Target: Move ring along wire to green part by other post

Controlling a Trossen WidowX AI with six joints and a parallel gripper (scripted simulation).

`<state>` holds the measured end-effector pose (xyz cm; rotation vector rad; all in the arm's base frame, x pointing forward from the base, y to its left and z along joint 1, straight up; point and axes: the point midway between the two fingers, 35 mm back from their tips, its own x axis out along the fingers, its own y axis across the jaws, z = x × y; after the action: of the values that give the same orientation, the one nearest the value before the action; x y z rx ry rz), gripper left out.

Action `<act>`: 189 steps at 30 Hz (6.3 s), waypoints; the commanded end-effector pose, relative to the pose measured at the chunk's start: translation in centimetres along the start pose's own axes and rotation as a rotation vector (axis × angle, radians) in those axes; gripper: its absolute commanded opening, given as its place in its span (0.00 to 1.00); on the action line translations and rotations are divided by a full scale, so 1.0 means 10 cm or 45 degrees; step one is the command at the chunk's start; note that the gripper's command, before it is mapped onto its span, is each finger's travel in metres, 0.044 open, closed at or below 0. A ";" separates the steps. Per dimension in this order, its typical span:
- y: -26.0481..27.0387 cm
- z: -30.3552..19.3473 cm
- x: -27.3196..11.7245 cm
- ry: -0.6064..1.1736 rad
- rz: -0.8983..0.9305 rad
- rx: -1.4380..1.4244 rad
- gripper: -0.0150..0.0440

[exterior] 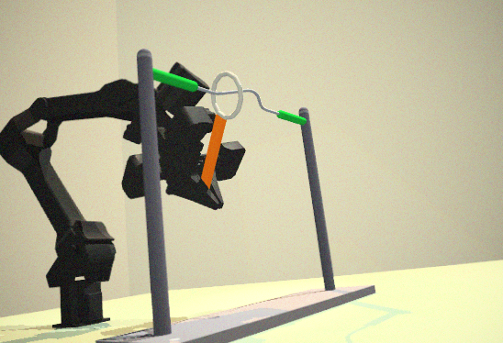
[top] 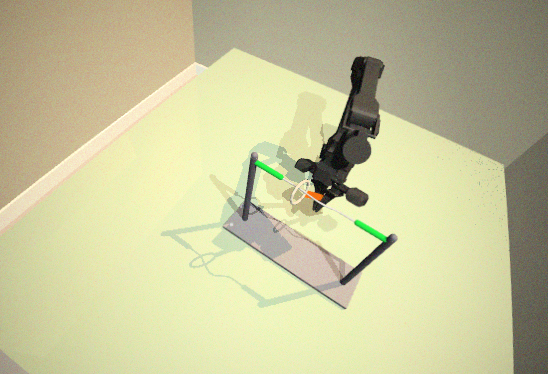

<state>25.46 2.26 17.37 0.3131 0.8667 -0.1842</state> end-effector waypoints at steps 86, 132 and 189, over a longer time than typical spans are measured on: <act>0.05 -0.01 0.07 -0.213 0.057 -0.720 0.00; 0.88 -0.25 0.30 -0.462 0.127 -0.363 0.00; 0.95 -0.39 0.44 -0.466 0.140 -0.371 0.40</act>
<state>28.20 12.40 13.46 0.0492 0.5029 -0.0097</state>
